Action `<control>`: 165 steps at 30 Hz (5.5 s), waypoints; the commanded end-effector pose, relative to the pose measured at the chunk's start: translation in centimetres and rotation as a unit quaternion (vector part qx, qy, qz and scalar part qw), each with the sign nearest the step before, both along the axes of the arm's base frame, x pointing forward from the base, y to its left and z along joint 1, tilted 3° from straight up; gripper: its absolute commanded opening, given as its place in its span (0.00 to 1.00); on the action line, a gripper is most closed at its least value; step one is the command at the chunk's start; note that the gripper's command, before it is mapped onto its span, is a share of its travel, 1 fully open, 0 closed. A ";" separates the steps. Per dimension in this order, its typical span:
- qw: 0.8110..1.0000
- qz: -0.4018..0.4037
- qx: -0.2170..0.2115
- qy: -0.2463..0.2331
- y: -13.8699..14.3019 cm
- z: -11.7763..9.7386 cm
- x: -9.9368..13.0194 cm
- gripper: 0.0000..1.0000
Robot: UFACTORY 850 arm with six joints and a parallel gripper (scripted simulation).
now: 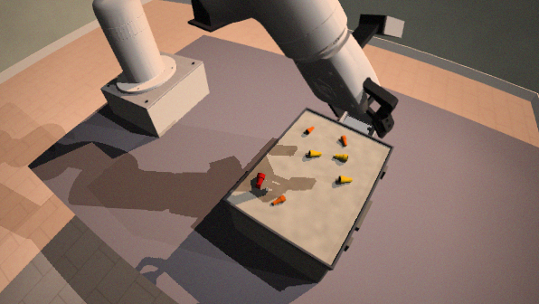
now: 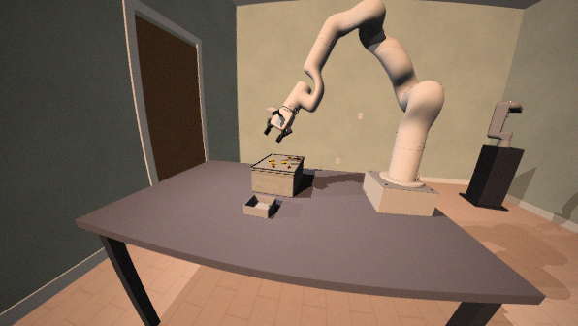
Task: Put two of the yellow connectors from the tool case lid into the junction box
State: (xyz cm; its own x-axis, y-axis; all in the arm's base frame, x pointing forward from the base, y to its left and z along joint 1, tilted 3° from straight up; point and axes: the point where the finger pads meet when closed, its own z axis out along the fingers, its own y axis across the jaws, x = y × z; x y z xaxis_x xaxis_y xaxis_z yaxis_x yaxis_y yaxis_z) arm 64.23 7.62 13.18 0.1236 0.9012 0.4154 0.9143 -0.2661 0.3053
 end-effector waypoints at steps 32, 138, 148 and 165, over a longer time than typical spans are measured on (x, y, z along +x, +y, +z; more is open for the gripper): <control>0.939 0.309 -0.131 0.073 -1.0 -1.8 -4.0 1.00; 0.840 0.460 -0.263 0.117 -6.6 -2.1 -4.1 1.00; 0.840 0.460 -0.263 0.117 -6.6 -2.1 -4.1 1.00; 0.814 0.506 -0.266 0.104 -1.4 -4.6 -4.3 1.00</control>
State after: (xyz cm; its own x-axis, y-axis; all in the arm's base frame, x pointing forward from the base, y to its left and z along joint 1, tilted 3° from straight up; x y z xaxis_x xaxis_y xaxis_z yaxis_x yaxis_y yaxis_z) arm 59.91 4.59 9.30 -0.7542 0.6567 -0.0028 0.6557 0.7527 -0.0591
